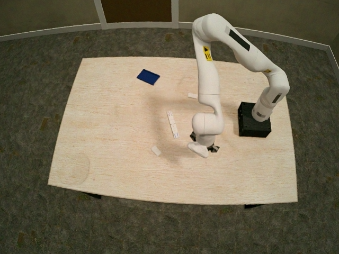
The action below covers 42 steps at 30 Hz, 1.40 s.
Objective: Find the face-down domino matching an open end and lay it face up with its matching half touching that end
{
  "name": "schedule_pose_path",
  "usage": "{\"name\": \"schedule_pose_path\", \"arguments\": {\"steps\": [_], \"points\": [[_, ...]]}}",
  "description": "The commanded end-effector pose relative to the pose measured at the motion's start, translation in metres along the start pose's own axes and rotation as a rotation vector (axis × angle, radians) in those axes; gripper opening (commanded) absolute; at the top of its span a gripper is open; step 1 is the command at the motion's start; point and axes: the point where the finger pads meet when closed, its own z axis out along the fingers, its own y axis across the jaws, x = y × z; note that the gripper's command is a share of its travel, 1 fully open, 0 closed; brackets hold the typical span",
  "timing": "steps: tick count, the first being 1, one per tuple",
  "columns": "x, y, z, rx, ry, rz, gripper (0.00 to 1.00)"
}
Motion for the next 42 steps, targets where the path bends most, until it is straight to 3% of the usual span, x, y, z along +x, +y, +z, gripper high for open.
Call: {"name": "schedule_pose_path", "arguments": {"steps": [1,19,31,33,42], "points": [[0.000,0.000,-0.001,-0.001,0.001,0.001,0.48],[0.000,-0.001,0.005,-0.001,0.014,0.157,0.48],[-0.003,-0.002,0.015,0.007,0.043,0.501,0.48],[-0.003,-0.002,0.015,0.007,0.043,0.501,0.48],[-0.005,-0.003,0.022,0.027,0.070,0.832,0.48]]}}
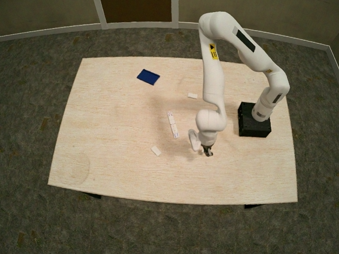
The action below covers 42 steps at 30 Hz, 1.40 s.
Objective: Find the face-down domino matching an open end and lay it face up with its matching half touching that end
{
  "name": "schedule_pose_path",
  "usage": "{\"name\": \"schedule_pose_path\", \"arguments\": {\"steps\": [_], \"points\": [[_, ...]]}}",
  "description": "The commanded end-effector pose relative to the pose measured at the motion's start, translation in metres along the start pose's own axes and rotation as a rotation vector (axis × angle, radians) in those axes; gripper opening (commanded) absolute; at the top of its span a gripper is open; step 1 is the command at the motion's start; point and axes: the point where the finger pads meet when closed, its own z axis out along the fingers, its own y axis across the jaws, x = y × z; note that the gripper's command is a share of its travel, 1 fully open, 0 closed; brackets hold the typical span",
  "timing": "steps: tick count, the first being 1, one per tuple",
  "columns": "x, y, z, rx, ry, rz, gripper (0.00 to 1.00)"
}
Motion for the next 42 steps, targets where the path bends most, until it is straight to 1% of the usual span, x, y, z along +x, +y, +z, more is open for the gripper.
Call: {"name": "schedule_pose_path", "arguments": {"steps": [1,6,8,15,22,32,42], "points": [[-0.0008,0.0008,0.0024,0.007,0.020,0.142,0.48],[-0.0021,0.0023,0.0054,0.022,0.030,0.320,0.48],[-0.0021,0.0023,0.0054,0.022,0.030,0.320,0.48],[-0.0035,0.0042,0.0081,0.045,0.039,0.533,0.48],[-0.0044,0.0057,0.0094,0.062,0.042,0.679,0.48],[-0.0048,0.0065,0.0100,0.072,0.044,0.757,0.48],[-0.0049,0.0066,0.0100,0.073,0.044,0.768,0.48]]}}
